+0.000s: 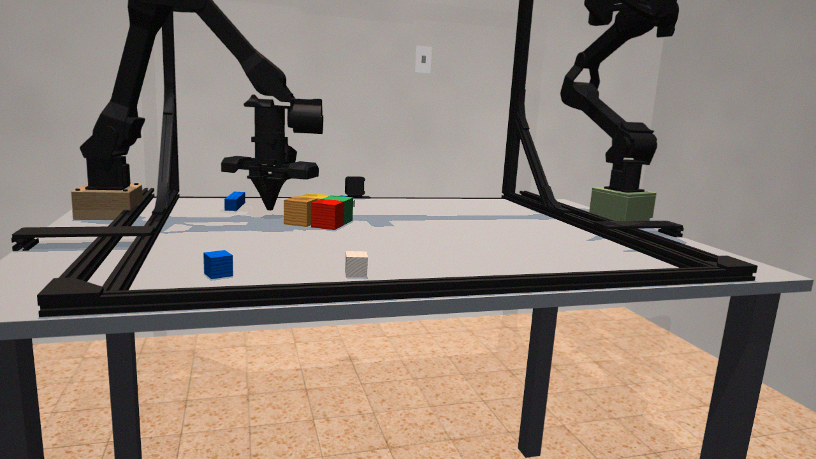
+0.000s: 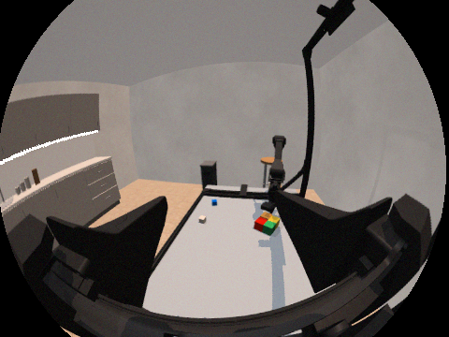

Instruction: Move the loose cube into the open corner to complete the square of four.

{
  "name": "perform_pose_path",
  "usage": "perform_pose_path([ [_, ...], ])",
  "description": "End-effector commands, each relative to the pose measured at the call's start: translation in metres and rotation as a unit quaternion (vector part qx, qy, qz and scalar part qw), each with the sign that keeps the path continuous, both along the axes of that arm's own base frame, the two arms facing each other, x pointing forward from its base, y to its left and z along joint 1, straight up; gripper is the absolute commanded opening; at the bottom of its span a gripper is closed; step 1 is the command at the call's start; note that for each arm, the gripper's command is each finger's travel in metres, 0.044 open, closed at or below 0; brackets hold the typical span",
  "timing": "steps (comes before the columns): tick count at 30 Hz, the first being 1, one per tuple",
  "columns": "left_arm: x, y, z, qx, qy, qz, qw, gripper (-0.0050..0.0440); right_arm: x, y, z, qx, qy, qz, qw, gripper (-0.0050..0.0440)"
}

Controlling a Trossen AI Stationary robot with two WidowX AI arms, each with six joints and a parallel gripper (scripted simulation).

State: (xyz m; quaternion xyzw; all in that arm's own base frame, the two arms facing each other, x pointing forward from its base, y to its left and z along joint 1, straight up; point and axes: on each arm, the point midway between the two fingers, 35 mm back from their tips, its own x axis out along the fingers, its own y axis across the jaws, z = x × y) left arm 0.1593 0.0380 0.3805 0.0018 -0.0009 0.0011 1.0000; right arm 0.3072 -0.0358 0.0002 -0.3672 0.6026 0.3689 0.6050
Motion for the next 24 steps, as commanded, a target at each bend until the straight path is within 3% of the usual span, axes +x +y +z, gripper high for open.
perform_pose_path([
  [1, -0.0001, -0.0003, -0.0003, -0.002, 0.0, -0.001, 1.0, 0.04, 0.0012, -0.0011, 0.0, -0.002, 0.001, 0.003, 1.0, 0.0],
  [24, -0.0001, -0.0003, -0.0003, -0.002, 0.0, -0.001, 1.0, 0.04, 0.0063, -0.0037, 0.0, -0.002, 0.001, 0.003, 1.0, 0.0],
])
